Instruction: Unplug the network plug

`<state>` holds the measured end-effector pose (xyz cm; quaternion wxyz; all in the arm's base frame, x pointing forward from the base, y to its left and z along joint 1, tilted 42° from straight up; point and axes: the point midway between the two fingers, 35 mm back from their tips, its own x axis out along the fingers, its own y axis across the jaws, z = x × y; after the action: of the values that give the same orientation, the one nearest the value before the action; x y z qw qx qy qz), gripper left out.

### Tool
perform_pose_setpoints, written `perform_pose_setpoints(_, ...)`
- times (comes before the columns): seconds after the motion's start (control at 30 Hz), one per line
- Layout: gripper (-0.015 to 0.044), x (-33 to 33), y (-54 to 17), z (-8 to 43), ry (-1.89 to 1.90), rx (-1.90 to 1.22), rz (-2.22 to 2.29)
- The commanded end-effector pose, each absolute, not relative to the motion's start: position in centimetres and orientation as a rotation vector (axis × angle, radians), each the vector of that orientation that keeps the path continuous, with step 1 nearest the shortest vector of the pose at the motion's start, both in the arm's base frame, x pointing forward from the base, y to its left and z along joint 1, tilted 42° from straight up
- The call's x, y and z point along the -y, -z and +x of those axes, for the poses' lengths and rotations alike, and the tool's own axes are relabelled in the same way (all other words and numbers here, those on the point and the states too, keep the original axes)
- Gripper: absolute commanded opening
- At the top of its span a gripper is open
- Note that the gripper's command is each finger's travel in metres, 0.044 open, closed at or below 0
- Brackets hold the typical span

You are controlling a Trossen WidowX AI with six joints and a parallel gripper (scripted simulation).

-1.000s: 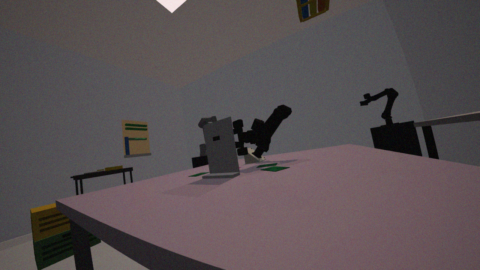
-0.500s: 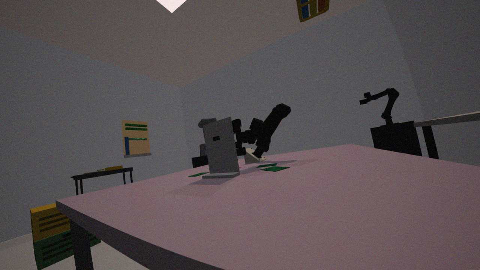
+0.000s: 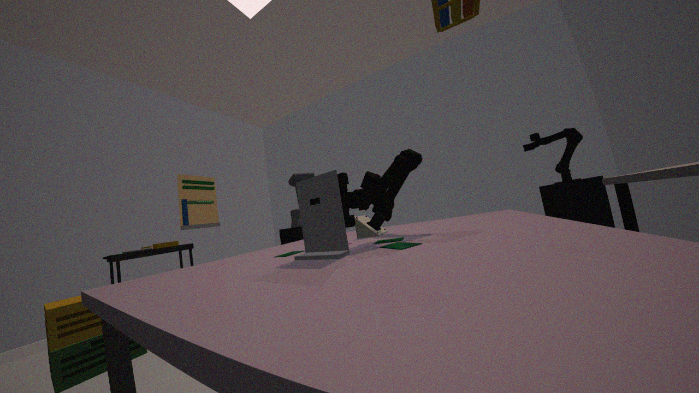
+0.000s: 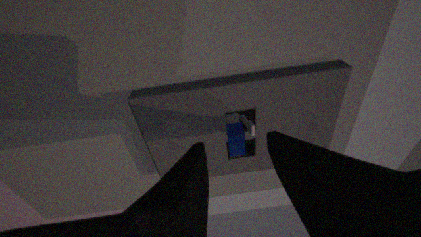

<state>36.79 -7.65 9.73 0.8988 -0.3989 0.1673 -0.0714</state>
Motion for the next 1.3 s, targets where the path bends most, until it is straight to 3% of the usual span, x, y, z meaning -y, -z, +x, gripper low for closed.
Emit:
perform_pose_setpoints(0.0, 0.0156, 7.76, -9.88, 37.59, 0.156, -0.338, -0.821)
perform_pose_setpoints(0.17, 0.0156, 7.78, -9.82, 37.92, 0.157, -0.338, -0.821)
perform_pose_setpoints(0.93, 0.0003, 7.78, -9.82, 37.92, 0.157, -0.338, -0.821)
perform_pose_setpoints(1.27, 0.0, 7.79, -9.83, 37.59, 0.157, -0.338, -0.821)
